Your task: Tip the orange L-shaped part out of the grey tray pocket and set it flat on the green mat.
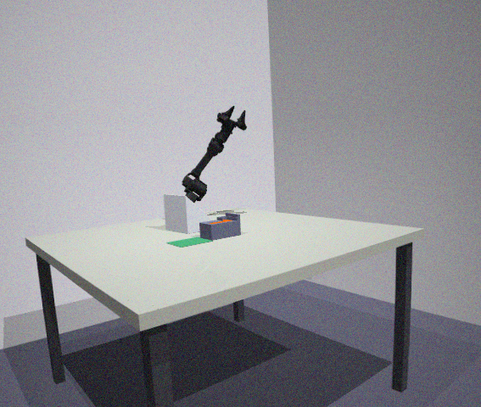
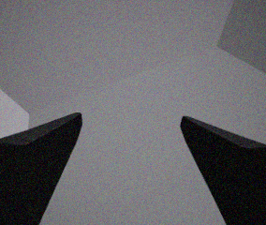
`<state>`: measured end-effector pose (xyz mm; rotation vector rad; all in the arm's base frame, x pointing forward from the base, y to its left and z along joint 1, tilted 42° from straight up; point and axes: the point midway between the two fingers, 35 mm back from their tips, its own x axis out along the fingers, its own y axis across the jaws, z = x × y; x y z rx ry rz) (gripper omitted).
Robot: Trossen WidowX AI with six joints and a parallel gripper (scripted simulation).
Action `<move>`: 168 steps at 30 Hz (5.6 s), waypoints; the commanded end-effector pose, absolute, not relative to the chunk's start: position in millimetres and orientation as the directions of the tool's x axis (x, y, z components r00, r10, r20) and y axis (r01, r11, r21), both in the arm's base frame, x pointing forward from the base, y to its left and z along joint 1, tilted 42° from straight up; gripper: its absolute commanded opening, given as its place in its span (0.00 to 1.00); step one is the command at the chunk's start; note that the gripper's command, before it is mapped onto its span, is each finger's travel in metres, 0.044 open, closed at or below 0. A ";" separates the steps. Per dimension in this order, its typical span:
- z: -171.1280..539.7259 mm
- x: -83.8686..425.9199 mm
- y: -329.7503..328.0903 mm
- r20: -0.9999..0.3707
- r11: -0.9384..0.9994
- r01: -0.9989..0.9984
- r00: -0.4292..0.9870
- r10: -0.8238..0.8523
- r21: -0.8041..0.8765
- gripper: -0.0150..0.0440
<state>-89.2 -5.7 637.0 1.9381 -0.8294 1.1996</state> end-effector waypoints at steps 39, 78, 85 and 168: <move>204.0 335.7 24.1 -0.772 0.838 0.163 0.508 0.382 0.521 0.56; 29.3 259.0 111.6 -0.746 0.737 -0.118 -0.137 0.652 0.666 0.56; 20.6 257.6 119.3 -0.746 0.737 -0.118 -0.137 0.652 0.666 0.56; 86.2 268.7 60.1 -0.745 0.738 -0.106 -0.144 0.652 0.667 0.56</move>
